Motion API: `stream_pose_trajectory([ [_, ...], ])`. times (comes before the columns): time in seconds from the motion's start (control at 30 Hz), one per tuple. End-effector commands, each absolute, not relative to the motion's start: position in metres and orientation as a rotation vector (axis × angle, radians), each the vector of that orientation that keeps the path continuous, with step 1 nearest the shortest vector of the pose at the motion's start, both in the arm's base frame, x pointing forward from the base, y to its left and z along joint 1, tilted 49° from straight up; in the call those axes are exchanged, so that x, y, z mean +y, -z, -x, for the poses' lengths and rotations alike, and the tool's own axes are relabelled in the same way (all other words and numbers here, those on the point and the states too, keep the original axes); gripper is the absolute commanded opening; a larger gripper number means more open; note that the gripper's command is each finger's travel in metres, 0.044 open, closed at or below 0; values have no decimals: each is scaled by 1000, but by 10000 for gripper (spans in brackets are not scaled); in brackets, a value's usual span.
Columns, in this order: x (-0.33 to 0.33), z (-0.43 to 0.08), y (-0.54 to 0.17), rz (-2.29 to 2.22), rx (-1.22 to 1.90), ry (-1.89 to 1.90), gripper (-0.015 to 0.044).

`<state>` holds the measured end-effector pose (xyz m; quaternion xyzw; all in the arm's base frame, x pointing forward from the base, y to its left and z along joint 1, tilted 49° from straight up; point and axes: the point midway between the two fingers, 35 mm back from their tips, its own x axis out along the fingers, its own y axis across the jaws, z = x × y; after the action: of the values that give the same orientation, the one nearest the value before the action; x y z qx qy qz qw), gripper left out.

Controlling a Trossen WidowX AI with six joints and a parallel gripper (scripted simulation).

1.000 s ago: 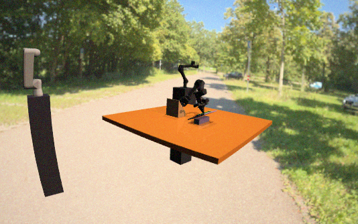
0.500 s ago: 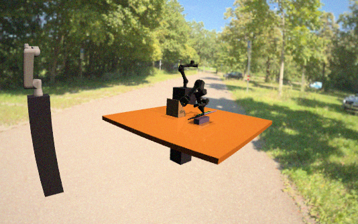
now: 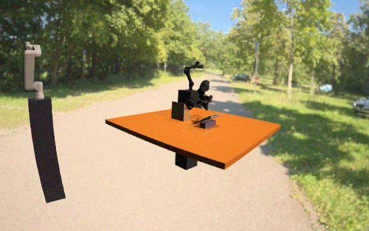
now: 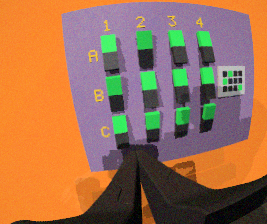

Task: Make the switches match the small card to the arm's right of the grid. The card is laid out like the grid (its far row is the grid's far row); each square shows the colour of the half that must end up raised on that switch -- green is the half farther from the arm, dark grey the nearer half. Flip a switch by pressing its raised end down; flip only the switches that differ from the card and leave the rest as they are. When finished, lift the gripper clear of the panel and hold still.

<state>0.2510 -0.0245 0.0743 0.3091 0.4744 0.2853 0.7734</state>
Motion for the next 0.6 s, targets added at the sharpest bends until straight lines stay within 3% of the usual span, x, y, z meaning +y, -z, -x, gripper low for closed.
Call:
stream_pose_trajectory([
  [0.0,-41,-253,-59,-672,1027,-616,0],
  [0.57,-9,-272,-34,-666,1049,-628,0],
])
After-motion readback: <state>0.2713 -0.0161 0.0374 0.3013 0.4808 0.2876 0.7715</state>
